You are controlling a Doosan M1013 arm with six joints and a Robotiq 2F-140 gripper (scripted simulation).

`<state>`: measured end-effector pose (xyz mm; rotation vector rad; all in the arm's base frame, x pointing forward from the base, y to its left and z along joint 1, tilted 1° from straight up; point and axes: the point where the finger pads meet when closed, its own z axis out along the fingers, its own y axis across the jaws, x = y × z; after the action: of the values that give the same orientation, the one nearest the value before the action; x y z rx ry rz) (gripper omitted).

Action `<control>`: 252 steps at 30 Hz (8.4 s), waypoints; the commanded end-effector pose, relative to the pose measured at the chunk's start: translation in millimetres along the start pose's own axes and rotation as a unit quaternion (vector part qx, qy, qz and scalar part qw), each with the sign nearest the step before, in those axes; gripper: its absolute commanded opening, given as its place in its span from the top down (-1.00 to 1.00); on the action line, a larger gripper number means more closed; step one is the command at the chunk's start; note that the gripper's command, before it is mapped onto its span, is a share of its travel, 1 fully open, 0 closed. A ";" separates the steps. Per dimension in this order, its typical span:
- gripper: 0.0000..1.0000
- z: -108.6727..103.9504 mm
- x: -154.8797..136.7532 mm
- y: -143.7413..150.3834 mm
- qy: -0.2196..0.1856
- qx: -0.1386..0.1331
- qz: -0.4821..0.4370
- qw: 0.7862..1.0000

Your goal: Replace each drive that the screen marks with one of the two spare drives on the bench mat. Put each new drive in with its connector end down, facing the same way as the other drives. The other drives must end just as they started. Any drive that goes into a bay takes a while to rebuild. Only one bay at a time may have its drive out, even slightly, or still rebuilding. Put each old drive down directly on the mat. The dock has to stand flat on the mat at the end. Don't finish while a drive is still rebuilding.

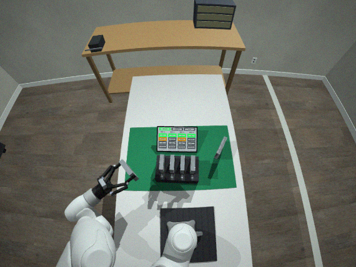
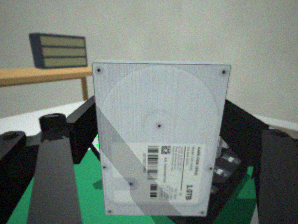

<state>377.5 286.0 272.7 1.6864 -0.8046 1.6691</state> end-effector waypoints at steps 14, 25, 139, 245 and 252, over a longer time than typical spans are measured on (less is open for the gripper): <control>0.80 0.0 0.1 0.0 0.000 0.000 0.000 1.000; 0.80 0.0 -2.0 0.0 0.000 0.000 0.000 1.000; 0.80 -0.1 -147.0 -0.1 0.000 0.000 0.000 1.000; -0.78 -0.1 -181.5 -0.1 0.000 0.000 0.000 1.000; -0.78 -0.1 -181.5 -0.1 0.000 0.000 0.000 1.000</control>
<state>375.2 285.0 90.9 1.6863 -0.8046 1.6692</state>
